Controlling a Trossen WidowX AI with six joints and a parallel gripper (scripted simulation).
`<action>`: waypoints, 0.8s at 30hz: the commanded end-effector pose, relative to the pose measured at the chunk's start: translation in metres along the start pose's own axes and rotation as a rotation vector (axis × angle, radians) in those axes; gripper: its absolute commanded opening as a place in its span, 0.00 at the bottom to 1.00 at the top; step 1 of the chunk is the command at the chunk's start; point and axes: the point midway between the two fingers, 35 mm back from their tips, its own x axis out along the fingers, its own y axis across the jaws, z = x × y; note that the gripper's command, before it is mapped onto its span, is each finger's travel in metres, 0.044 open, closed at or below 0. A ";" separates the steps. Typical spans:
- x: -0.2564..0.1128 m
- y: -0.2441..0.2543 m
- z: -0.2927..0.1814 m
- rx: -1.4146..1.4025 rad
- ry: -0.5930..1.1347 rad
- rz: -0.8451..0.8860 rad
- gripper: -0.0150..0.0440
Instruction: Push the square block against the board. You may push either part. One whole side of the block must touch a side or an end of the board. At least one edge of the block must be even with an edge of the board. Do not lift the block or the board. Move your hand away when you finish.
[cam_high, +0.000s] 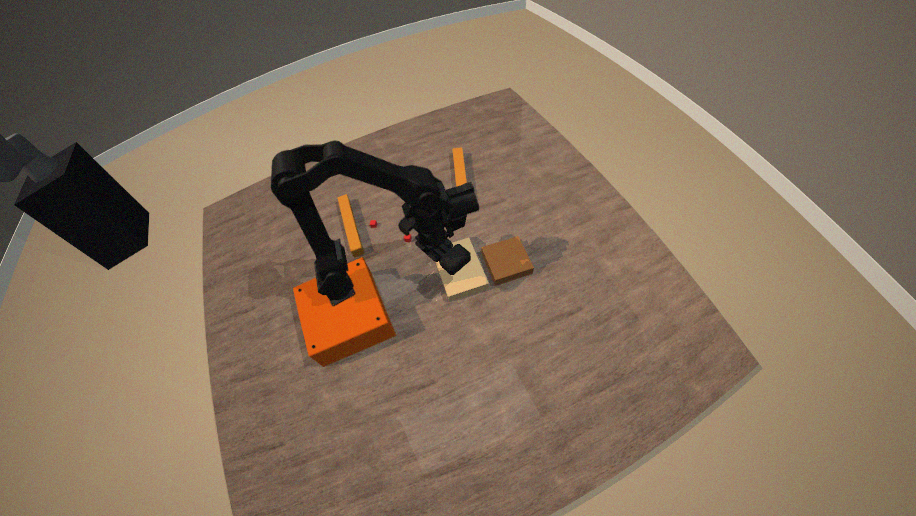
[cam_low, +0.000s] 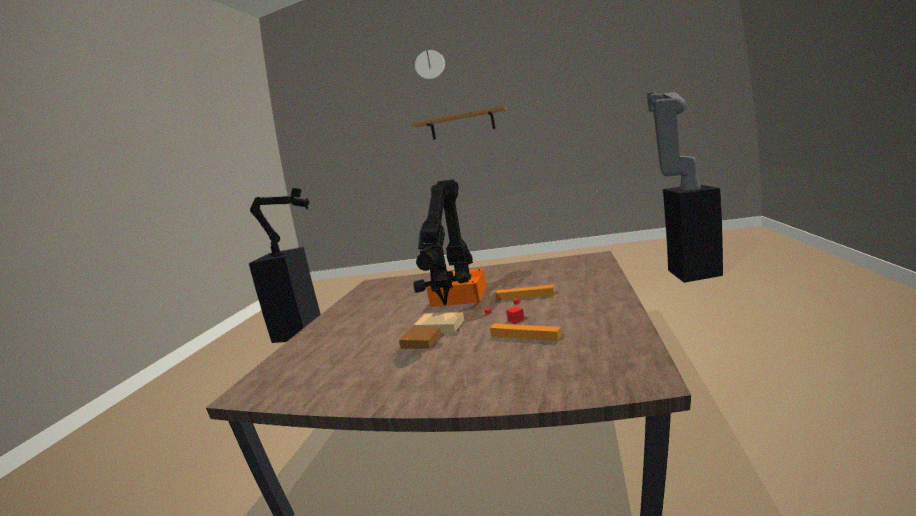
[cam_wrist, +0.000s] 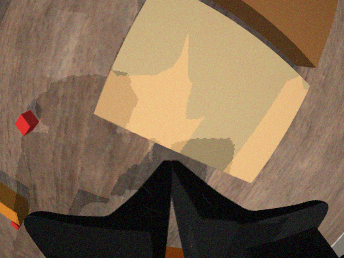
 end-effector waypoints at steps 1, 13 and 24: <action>-0.001 -0.008 -0.015 0.161 -0.007 -0.007 0.25; 0.001 -0.017 -0.044 0.451 -0.005 -0.007 0.25; 0.054 -0.017 -0.044 0.451 -0.005 -0.007 0.25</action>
